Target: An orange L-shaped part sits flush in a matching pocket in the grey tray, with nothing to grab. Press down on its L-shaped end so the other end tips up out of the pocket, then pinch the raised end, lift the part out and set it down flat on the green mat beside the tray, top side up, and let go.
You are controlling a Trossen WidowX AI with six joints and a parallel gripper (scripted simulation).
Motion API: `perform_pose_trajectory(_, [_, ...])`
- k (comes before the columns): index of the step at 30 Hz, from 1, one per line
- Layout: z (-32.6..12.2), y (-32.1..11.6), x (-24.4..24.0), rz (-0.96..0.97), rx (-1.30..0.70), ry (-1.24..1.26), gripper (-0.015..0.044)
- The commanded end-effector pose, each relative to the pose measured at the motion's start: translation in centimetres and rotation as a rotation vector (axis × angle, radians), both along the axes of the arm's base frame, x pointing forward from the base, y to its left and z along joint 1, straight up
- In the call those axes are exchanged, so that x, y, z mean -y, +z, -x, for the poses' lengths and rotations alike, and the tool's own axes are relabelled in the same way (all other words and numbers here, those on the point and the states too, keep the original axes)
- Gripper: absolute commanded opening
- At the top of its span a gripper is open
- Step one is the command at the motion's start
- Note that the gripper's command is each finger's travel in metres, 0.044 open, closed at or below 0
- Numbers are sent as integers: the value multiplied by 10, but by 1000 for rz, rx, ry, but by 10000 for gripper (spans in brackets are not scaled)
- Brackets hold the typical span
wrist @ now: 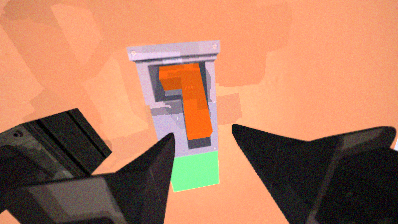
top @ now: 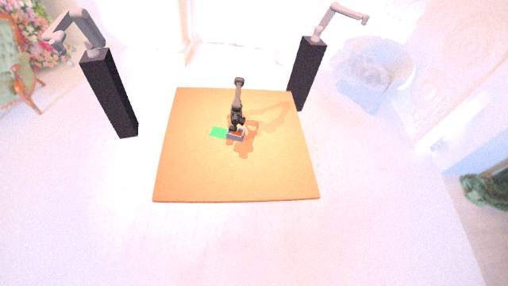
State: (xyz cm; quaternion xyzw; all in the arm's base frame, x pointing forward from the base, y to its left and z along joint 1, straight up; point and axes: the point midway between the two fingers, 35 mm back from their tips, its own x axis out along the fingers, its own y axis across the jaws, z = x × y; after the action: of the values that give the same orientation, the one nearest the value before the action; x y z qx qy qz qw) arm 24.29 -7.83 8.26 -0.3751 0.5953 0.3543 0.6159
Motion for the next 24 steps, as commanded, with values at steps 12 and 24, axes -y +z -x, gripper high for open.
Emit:
perform_pose_trajectory(12, [0, -25, 1, 2, -9, 4, 280])
perform_pose_trajectory(24, [0, -44, 1, 2, -9, 4, 280])
